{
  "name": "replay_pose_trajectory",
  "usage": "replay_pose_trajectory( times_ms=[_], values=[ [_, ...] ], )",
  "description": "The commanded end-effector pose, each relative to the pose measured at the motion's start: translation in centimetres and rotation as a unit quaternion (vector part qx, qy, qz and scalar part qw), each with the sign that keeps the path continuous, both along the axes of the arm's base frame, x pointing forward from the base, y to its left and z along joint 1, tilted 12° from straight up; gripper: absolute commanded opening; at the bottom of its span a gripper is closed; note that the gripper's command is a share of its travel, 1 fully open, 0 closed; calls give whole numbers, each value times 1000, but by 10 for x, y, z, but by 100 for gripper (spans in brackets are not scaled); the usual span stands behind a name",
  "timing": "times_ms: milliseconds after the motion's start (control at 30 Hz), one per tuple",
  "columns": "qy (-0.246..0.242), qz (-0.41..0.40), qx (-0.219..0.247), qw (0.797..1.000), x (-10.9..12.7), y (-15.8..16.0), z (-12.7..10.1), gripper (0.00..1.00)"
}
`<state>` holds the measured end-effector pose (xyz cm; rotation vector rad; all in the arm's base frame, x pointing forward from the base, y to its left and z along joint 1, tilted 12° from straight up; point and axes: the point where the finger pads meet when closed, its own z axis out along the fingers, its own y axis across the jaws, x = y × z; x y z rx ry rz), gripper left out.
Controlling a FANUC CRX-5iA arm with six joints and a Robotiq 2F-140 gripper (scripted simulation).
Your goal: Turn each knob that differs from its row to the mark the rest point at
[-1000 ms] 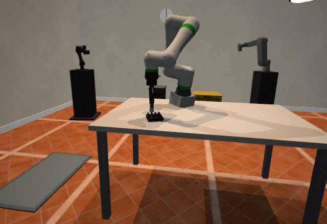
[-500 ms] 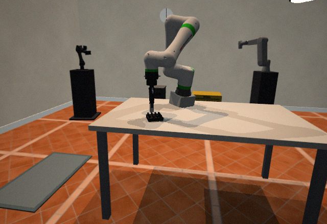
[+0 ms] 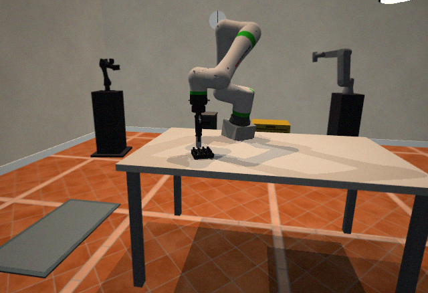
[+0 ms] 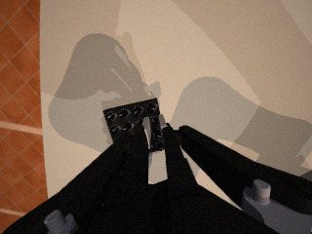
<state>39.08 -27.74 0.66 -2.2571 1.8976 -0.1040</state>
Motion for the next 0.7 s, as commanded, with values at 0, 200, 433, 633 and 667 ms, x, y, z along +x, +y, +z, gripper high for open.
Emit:
replay_pose_trajectory(
  times_ms=[0, 200, 433, 633, 667],
  values=[
    [0, 0, 0, 1000, 1, 0, -3, 12],
    [0, 0, 0, 1000, 1, 1, -7, 12],
    [0, 0, 0, 1000, 2, 1, -9, 12],
    [0, 0, 0, 1000, 2, 1, -10, 12],
    [0, 0, 0, 1000, 2, 1, -10, 12]
  ],
)
